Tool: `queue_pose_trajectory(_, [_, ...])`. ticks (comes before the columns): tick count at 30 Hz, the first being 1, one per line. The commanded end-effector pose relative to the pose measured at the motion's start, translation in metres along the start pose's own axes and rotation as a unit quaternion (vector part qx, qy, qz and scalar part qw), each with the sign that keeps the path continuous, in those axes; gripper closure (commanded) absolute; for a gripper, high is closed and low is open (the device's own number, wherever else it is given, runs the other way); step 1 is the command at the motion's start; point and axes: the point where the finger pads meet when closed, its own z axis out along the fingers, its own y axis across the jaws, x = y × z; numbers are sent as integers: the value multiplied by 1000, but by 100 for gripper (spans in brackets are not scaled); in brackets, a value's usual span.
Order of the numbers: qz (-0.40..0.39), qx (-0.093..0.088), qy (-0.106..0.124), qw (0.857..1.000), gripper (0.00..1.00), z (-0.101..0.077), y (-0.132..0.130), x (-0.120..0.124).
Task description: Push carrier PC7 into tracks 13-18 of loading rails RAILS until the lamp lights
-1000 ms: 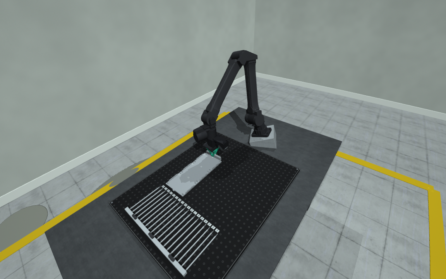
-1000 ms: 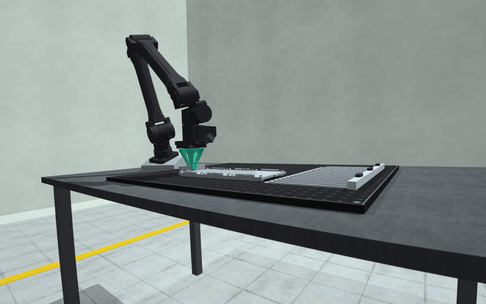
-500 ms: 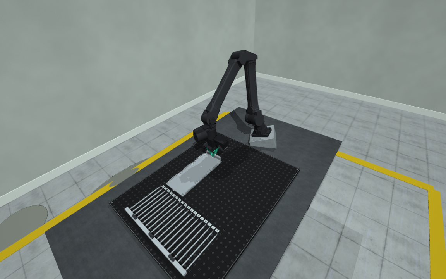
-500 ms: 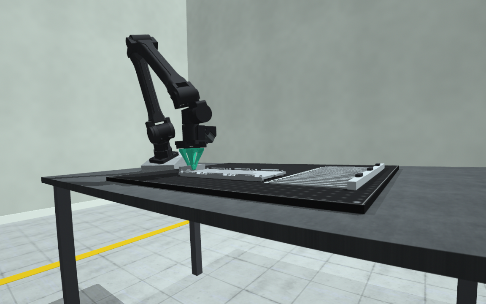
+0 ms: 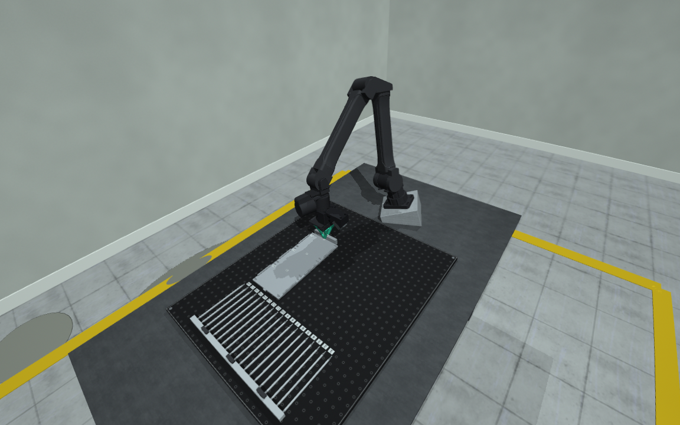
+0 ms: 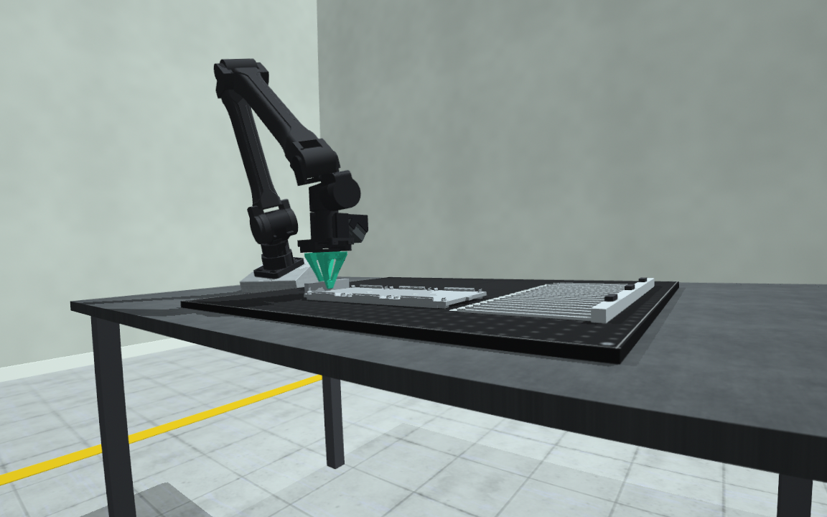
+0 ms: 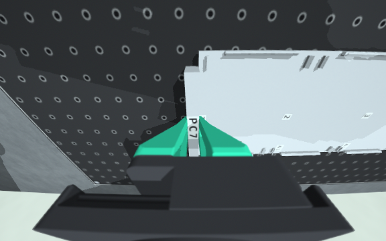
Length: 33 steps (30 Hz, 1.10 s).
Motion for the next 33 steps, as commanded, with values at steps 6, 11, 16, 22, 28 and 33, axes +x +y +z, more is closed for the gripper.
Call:
queue_pose_trajectory(6, [20,14,8,1000,100,-8,-25,15])
queue_pose_trajectory(11, [12,17,6,1000,100,-10,-33,9])
queue_pose_trajectory(16, [12,16,5,1000,100,-10,-36,8])
queue_pose_trajectory(22, [11,18,5,1000,100,-10,-43,8])
queue_pose_trajectory(28, [11,17,5,1000,100,-10,-48,7])
queue_pose_trajectory(33, [12,17,5,1000,100,-10,-51,8])
